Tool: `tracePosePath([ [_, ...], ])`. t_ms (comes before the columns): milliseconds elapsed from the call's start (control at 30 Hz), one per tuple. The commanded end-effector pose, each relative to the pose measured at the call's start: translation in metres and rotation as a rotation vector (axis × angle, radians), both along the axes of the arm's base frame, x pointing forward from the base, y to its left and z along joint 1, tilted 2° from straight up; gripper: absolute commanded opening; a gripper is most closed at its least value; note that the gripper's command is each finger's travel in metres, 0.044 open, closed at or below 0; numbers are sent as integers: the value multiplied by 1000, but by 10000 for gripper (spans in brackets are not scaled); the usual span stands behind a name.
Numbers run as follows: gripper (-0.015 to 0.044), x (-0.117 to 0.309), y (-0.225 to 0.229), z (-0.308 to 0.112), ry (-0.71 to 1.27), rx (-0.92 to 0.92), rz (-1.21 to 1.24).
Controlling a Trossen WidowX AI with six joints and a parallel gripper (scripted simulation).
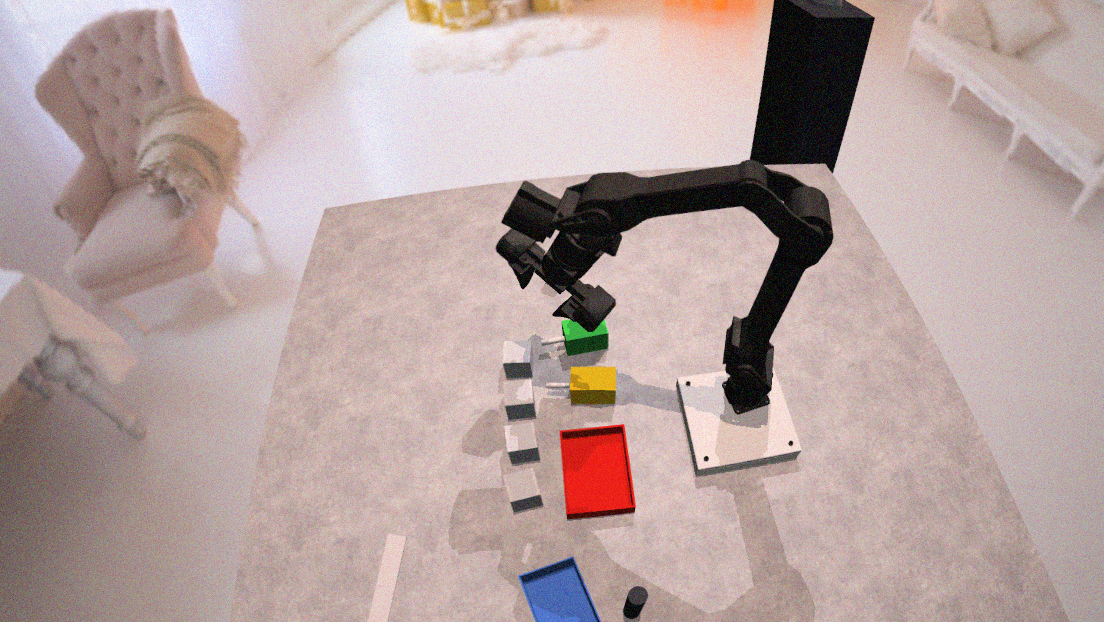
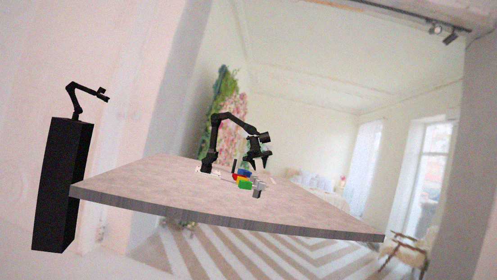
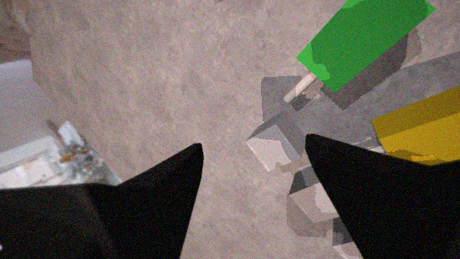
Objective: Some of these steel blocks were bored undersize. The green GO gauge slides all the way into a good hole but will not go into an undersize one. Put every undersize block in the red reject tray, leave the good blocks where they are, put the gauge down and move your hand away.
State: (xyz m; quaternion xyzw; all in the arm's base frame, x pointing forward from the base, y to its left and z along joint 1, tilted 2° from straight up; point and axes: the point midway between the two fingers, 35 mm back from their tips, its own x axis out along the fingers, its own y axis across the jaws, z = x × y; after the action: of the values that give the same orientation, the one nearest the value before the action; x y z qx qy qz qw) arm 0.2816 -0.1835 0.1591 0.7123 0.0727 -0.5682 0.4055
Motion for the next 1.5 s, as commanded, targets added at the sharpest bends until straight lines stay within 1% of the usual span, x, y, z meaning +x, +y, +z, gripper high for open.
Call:
tracePosePath([
  [0, 300, -44, -14, -60, 128, 424, -690],
  [67, 300, -44, -12, -64, 141, 449, -743],
  [633, 300, -42, -11, -65, 141, 449, -743],
  [1467, 300, -39, -16, -97, 141, 449, -743],
])
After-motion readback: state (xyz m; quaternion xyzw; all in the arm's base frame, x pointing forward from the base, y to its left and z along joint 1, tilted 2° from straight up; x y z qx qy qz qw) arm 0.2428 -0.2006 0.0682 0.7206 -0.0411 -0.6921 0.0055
